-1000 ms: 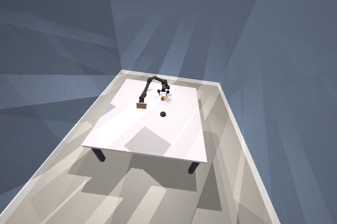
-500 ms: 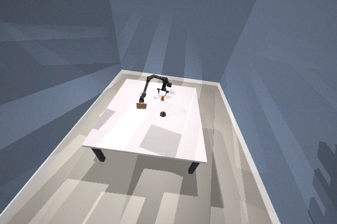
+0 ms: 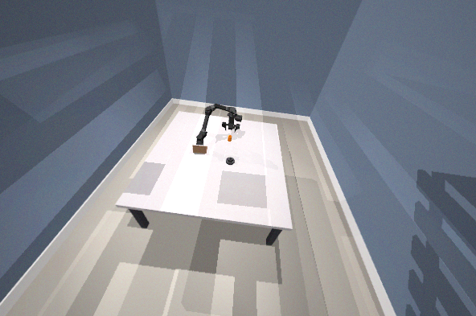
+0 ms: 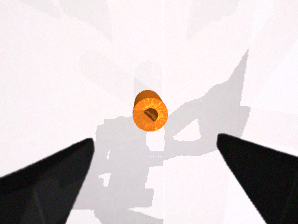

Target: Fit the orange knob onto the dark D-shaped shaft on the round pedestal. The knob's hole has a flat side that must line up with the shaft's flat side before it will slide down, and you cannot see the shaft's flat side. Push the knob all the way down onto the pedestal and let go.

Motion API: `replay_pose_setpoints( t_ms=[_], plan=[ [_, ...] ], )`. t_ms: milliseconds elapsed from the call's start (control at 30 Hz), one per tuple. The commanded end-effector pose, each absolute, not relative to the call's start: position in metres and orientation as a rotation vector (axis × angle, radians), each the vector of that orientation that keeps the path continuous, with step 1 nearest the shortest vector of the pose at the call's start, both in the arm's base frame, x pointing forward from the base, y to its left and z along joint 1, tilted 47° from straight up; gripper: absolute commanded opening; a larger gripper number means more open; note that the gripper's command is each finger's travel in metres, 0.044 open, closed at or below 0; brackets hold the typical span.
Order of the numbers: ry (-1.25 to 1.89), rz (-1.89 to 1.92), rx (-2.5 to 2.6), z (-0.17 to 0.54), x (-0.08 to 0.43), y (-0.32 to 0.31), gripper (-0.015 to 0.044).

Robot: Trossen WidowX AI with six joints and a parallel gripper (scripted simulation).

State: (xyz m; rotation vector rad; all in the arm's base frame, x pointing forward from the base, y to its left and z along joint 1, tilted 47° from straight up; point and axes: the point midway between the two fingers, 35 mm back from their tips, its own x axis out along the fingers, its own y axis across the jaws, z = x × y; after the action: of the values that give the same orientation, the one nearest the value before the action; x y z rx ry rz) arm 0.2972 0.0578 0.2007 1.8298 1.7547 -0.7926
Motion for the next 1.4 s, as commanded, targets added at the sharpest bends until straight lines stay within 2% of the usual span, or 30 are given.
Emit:
replay_pose_setpoints(
  t_ms=[0,100,333,633,1367],
  plan=[
    [1.759,-0.765,1.846,0.202,0.297,0.057,0.044],
    [1.763,-0.702,1.804,0.202,0.297,0.057,0.044],
    [1.72,-0.081,1.34,0.202,0.297,0.057,0.044],
    [1.496,0.559,0.728,0.201,0.297,0.058,0.044],
    [1.49,0.571,0.714,0.19,0.297,0.071,0.044]
  ],
)
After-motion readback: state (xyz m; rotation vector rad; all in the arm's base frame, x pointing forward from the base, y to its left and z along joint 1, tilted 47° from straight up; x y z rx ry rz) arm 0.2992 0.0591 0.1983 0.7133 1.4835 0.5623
